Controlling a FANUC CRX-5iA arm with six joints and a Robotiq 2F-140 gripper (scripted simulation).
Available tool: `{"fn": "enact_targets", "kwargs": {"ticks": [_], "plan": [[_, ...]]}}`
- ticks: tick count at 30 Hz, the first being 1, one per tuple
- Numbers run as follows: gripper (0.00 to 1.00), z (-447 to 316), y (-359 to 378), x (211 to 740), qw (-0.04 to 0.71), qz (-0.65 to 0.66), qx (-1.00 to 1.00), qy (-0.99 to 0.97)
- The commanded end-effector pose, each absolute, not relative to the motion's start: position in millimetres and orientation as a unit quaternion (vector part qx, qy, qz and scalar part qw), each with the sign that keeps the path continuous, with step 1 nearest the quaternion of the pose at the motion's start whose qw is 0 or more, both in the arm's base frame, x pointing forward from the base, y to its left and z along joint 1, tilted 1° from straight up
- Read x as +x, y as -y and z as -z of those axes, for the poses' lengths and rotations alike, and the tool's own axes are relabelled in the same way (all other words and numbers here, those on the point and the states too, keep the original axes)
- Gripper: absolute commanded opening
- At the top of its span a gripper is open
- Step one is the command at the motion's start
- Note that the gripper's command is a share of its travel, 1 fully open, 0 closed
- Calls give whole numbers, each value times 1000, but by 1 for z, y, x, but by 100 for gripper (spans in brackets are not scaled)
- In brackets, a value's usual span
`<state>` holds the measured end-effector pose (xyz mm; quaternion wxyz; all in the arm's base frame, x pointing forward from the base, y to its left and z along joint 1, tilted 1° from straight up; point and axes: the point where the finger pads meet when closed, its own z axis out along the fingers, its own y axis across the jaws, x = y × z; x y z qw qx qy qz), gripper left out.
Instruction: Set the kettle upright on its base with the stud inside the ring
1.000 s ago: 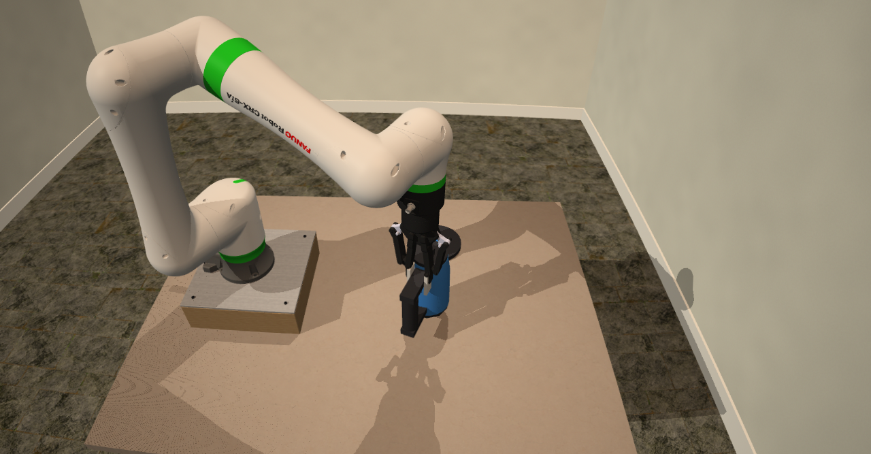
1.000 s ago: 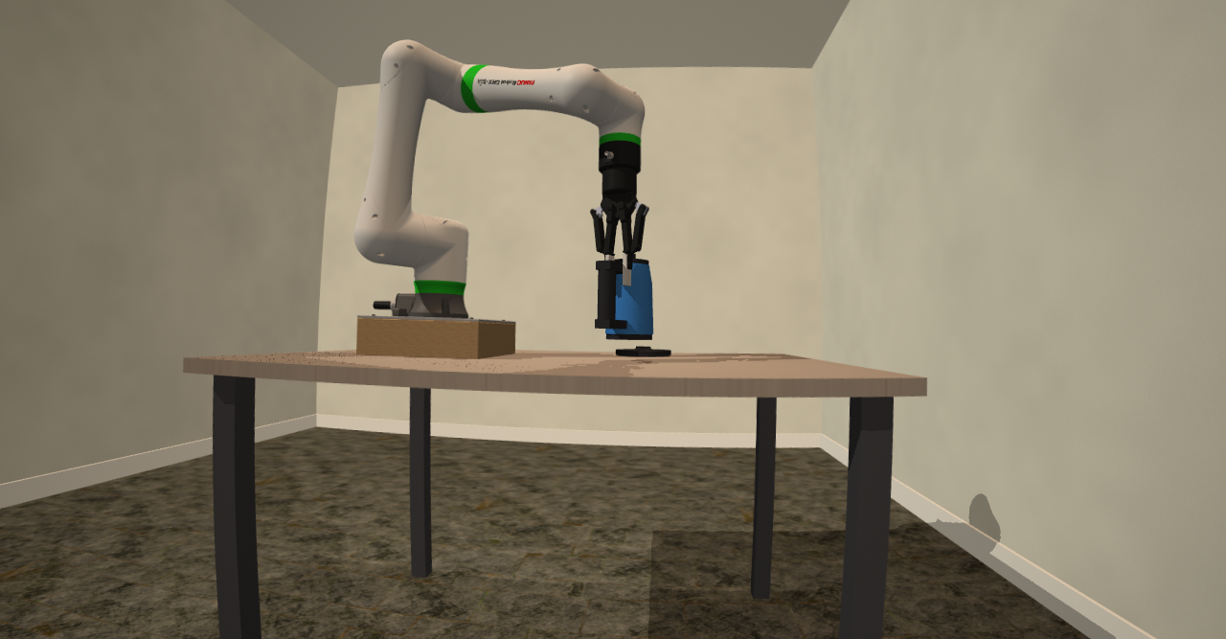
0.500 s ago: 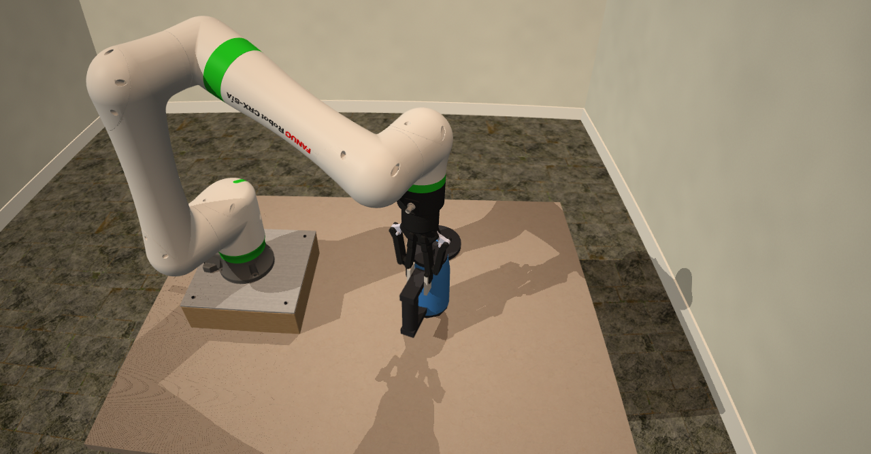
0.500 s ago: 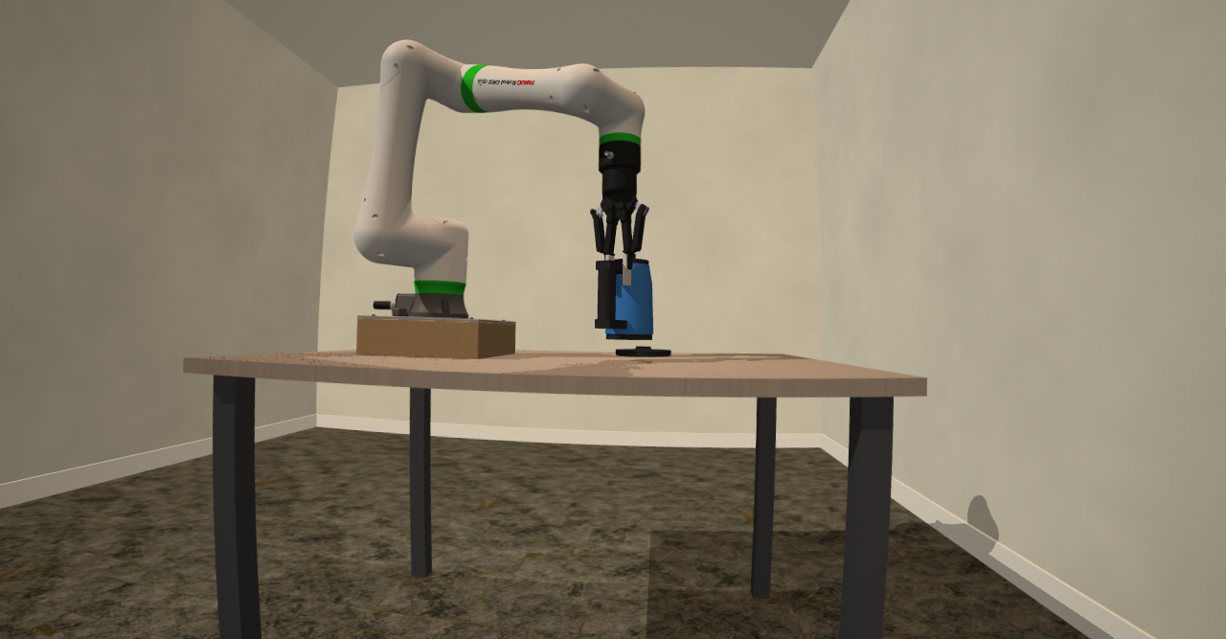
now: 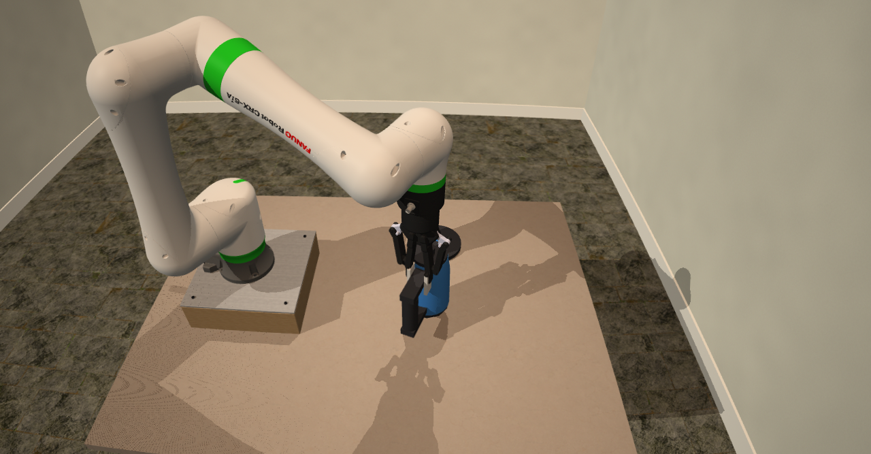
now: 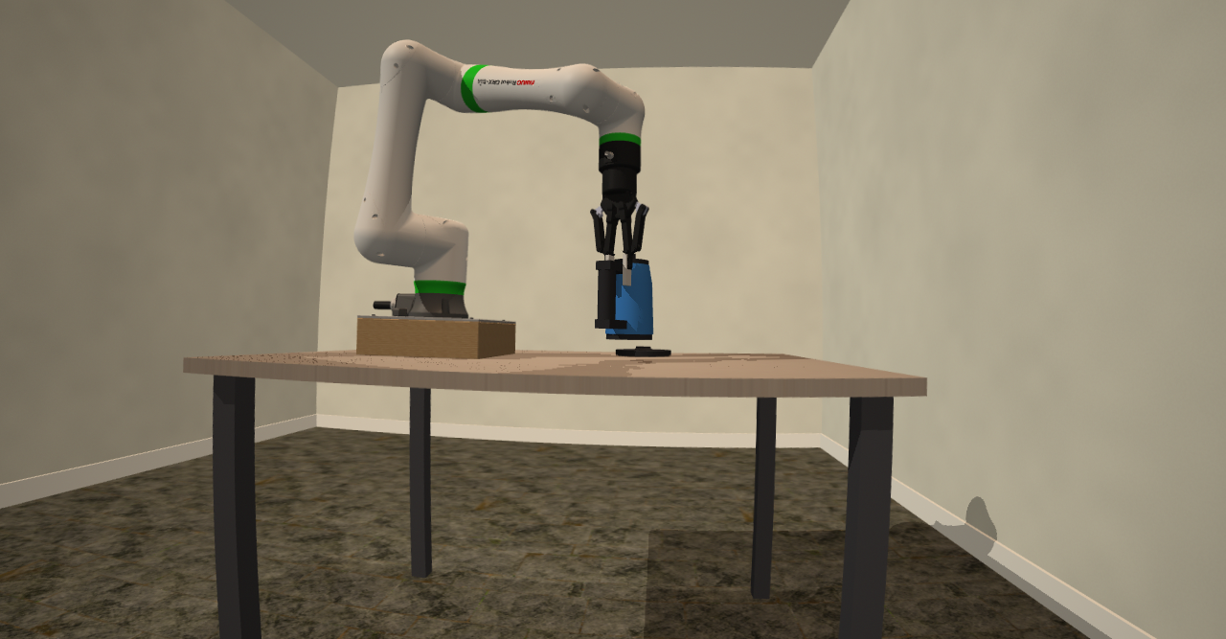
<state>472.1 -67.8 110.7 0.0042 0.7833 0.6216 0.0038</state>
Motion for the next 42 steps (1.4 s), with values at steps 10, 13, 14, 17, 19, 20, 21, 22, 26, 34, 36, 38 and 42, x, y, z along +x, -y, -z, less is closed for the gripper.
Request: {"fn": "enact_targets", "kwargs": {"ticks": [10, 13, 14, 17, 19, 20, 21, 22, 26, 34, 36, 38, 42], "plan": [[0, -111, 63, 472, 4, -4, 783, -622], [0, -111, 62, 472, 4, -4, 783, -622], [0, -111, 61, 472, 4, -4, 783, -622], [0, -111, 58, 472, 4, -4, 783, -622], [0, -111, 55, 472, 4, -4, 783, -622], [0, -111, 54, 472, 4, -4, 783, -622], [0, -111, 52, 472, 4, -4, 783, -622], [0, -111, 51, 471, 4, -4, 783, -622], [0, -111, 43, 471, 4, -4, 783, -622], [0, -111, 29, 470, 4, -4, 783, -622], [0, -111, 24, 470, 4, -4, 783, -622], [0, -111, 19, 470, 4, -4, 783, -622], [0, -111, 7, 469, 4, -4, 783, -622]]}}
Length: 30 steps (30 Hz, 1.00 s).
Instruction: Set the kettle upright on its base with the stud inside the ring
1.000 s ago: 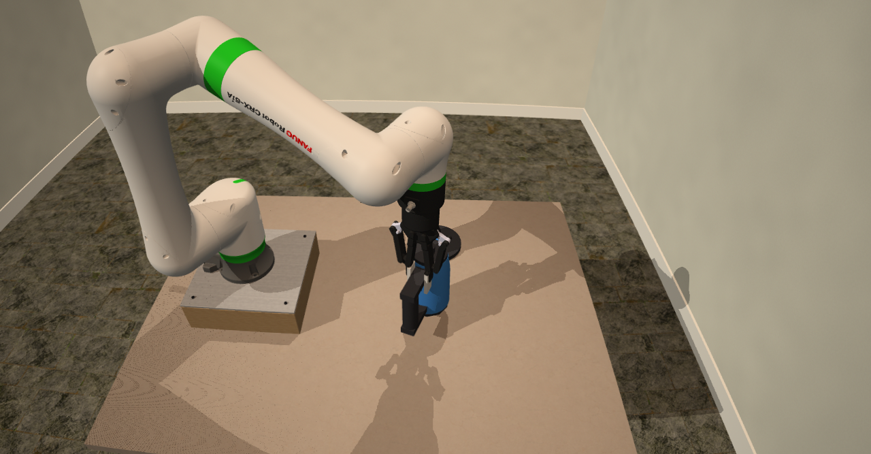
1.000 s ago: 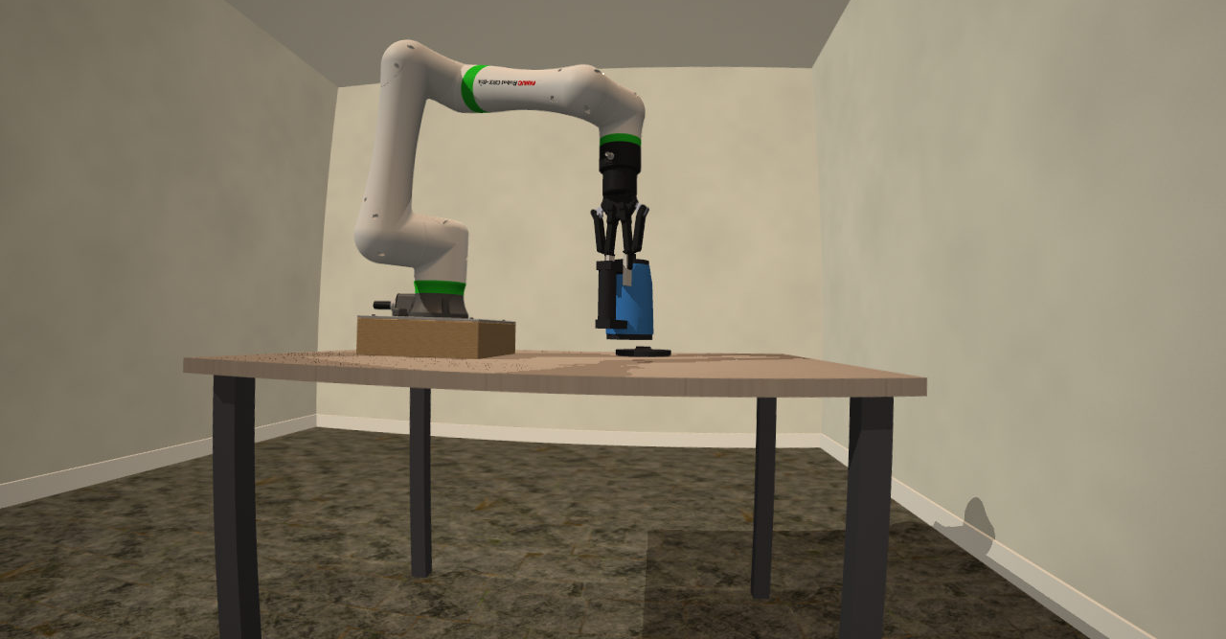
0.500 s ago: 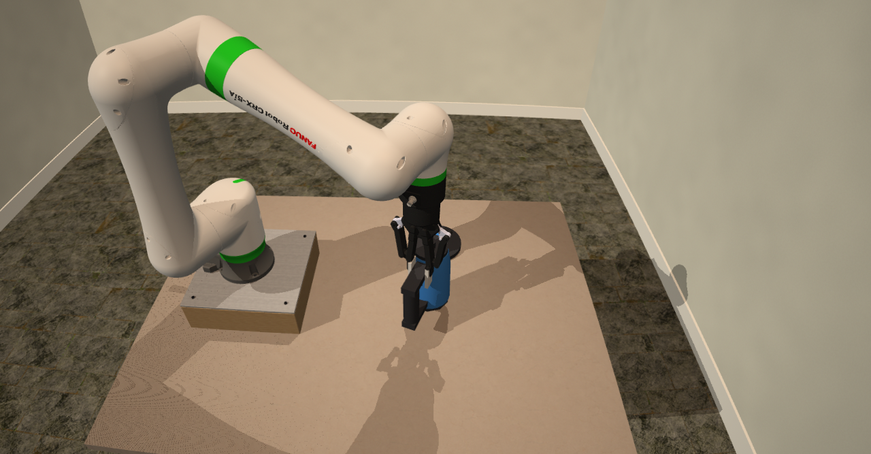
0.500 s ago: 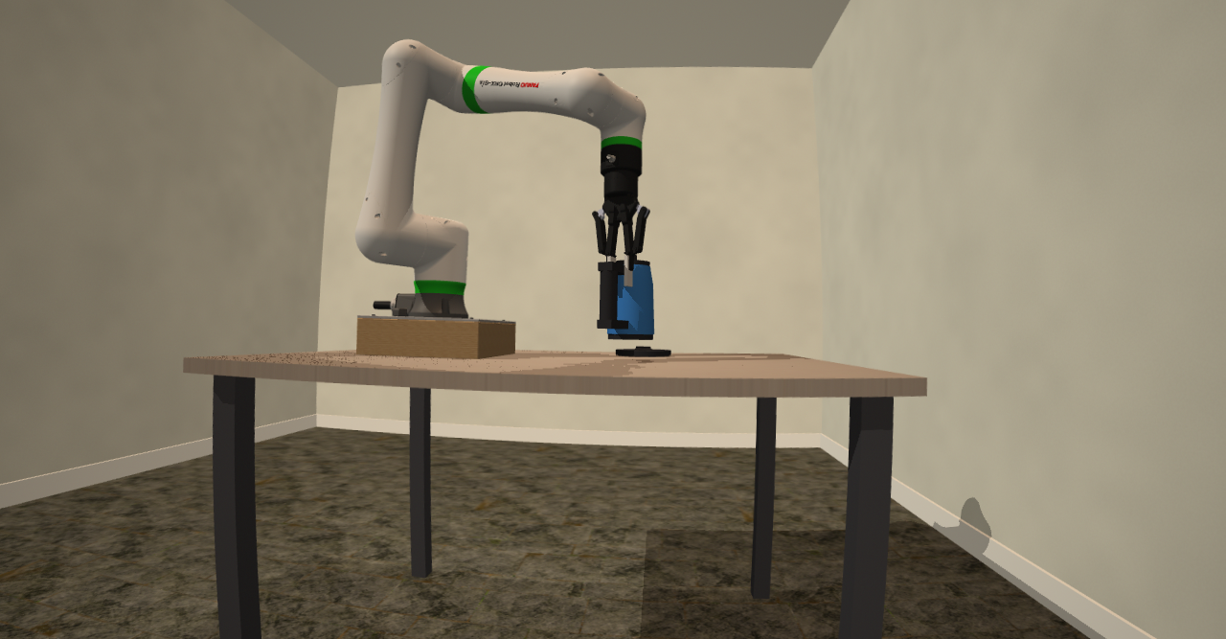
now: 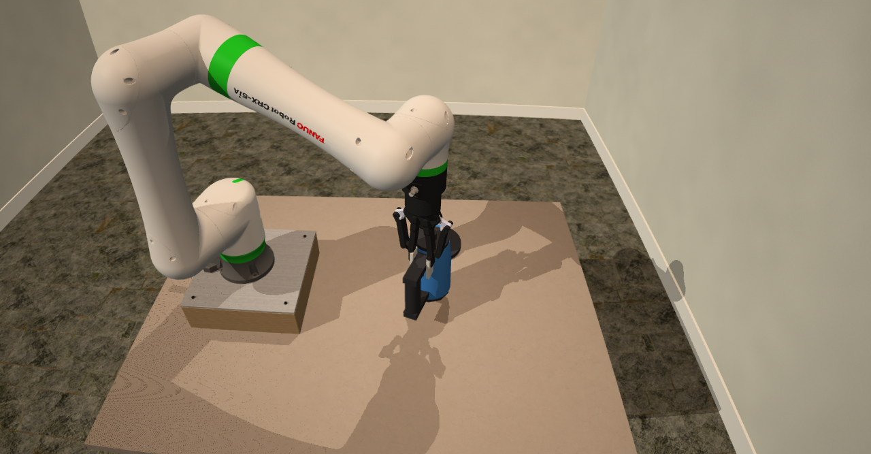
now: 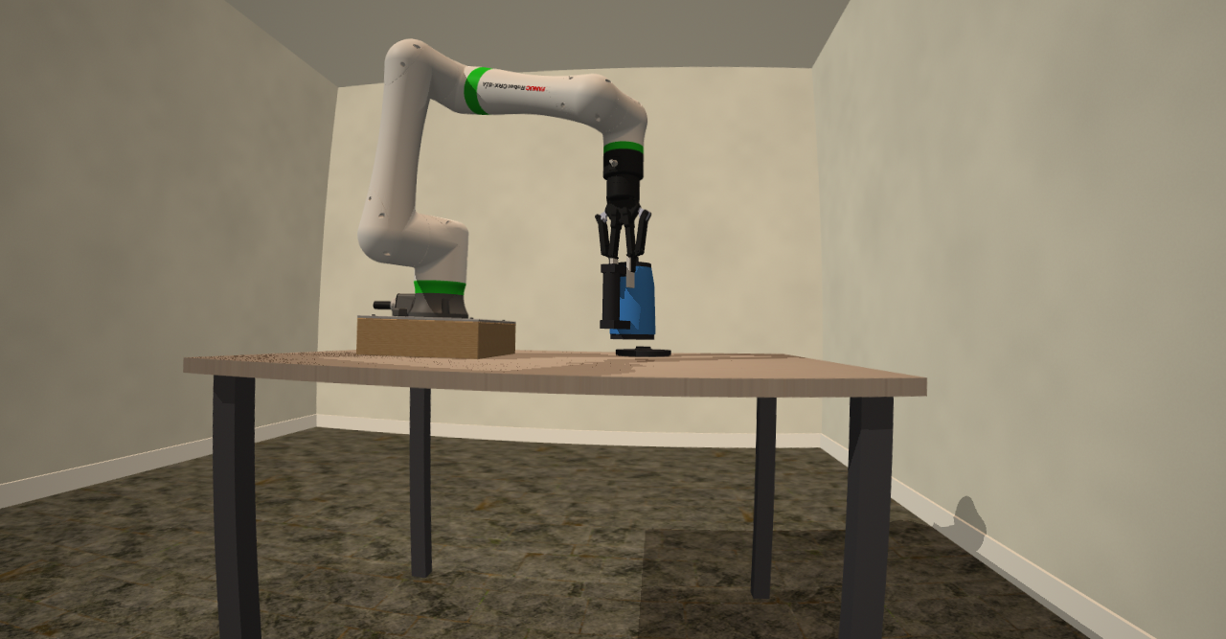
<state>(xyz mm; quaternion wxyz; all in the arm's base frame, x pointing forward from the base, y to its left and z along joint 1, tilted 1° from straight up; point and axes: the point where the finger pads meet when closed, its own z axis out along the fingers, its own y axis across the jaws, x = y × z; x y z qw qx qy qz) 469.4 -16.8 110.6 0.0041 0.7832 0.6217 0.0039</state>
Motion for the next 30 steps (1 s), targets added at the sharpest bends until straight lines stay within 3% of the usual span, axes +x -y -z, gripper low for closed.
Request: {"fn": "enact_targets", "kwargs": {"ticks": [1, 30], "plan": [[0, -111, 4, 469, 4, -4, 783, -622], [0, -111, -83, 465, 4, -4, 783, -622]]}}
